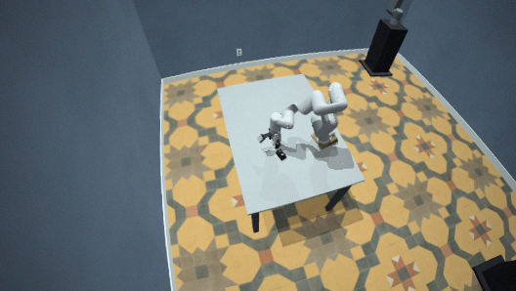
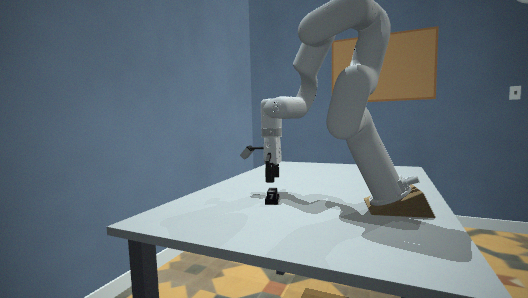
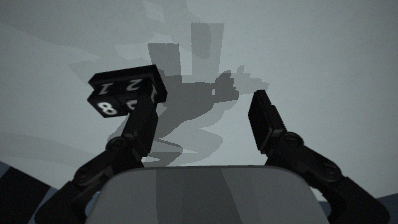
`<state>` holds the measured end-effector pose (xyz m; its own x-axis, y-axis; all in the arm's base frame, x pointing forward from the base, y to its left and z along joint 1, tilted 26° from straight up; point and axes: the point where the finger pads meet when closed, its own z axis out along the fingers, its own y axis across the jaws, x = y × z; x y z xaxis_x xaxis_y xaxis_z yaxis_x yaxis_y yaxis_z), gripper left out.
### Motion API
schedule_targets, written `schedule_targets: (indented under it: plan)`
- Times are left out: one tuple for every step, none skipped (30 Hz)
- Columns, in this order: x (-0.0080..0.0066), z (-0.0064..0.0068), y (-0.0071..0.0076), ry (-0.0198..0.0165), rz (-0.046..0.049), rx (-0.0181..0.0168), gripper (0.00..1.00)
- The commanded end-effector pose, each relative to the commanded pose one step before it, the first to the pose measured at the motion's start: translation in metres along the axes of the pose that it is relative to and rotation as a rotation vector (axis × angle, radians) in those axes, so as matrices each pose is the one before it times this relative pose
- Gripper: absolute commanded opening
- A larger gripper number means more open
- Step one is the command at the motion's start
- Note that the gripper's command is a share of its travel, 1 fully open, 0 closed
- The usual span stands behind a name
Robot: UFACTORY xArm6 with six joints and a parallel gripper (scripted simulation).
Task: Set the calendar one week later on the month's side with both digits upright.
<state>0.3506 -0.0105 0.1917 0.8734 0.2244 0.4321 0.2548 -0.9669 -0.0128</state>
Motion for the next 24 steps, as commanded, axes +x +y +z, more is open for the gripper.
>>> schedule_targets:
  plan:
    - [-0.0019, -0.00084, 0.00097, 0.00159, 0.15868, -0.00446, 1.0]
    - [0.0, 0.0, 0.0, 0.0, 0.0, 0.0, 1.0]
    - [0.0, 0.0, 0.0, 0.0, 0.0, 0.0, 1.0]
    - [-0.00432, 0.0, 0.00179, 0.0, 0.01905, 0.0, 1.0]
    - [-0.00694, -0.00001, 0.00303, -0.00001, 0.0, 0.0, 1.0]
    - [-0.00421, 0.0, 0.00184, 0.0, 0.0, 0.0, 1.0]
    - [-0.00181, 0.00001, 0.00079, 0.00001, 0.0, 0.0, 1.0]
    - [-0.0003, 0.0, 0.00013, 0.0, 0.0, 0.0, 1.0]
    - [-0.00002, 0.0, 0.00001, 0.0, 0.00106, 0.0, 1.0]
    - [-0.00011, 0.0, 0.00005, 0.0, 0.00651, 0.0, 1.0]
    - [-0.00025, 0.0, 0.00011, 0.0, 0.01504, 0.0, 1.0]
    - [-0.0004, 0.0, 0.00019, 0.0, 0.02448, 0.0, 1.0]
    - [-0.00053, 0.0, 0.00027, 0.0, 0.03309, 0.0, 1.0]
    - [-0.00063, 0.0, 0.00034, 0.0, 0.03955, 0.0, 1.0]
    - [-0.00067, 0.0, 0.00039, 0.0, 0.043, 0.0, 1.0]
    - [-0.00065, 0.0, 0.00042, 0.0, 0.043, 0.0, 1.0]
    - [-0.00058, 0.0, 0.00041, 0.0, 0.03955, 0.0, 1.0]
    - [-0.00417, 0.0, 0.00321, 0.0, 0.01653, 0.0, 1.0]
    - [0.0, 0.0, 0.0, 0.0, 0.0, 0.0, 1.0]
    - [0.0, 0.0, 0.0, 0.0, 0.0, 0.0, 1.0]
    - [-0.00566, -0.00001, 0.00452, -0.00001, 0.0, -0.00001, 1.0]
    - [-0.00344, 0.0, 0.00274, 0.0, 0.0, 0.0, 1.0]
    - [-0.00148, 0.00001, 0.00117, 0.00001, 0.0, 0.00001, 1.0]
    - [-0.00024, 0.0, 0.00019, 0.0, 0.0, 0.0, 1.0]
